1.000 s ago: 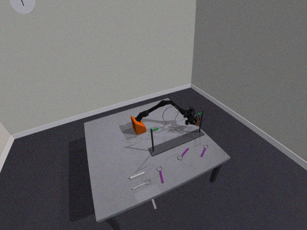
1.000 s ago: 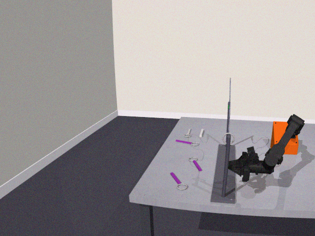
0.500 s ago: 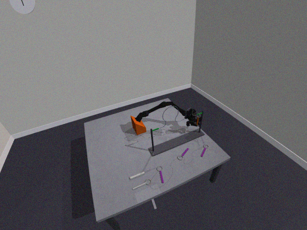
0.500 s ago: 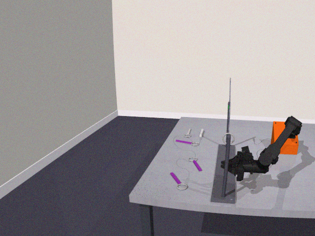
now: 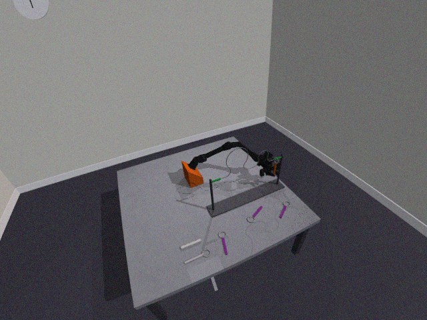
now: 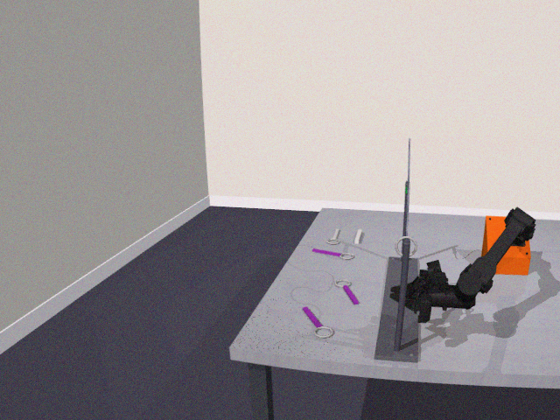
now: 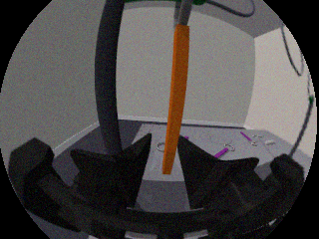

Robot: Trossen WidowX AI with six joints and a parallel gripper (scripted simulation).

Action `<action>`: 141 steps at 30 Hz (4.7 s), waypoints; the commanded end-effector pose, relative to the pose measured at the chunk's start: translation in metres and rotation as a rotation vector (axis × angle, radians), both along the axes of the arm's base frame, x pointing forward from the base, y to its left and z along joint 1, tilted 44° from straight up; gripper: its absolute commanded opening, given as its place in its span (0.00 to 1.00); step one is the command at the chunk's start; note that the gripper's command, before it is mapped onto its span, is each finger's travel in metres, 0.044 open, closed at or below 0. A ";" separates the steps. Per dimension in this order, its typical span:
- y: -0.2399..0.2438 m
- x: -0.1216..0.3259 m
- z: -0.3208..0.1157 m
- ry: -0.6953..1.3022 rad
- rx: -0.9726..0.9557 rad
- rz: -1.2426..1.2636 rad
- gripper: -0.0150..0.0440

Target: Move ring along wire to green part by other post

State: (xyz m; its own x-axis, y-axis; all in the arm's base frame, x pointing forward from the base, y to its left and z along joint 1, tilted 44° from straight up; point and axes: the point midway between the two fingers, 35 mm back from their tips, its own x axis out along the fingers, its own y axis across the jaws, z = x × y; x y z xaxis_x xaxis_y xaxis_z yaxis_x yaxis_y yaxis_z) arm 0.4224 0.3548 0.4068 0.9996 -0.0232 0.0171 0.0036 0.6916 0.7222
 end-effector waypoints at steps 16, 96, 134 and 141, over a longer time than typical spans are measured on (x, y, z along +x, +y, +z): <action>0.003 0.001 -0.004 0.006 -0.013 0.004 0.53; -0.016 -0.008 0.004 0.040 -0.014 0.054 0.00; -0.064 -0.062 -0.022 0.388 -0.138 0.355 0.00; -0.079 -0.062 -0.033 0.409 -0.242 0.333 0.00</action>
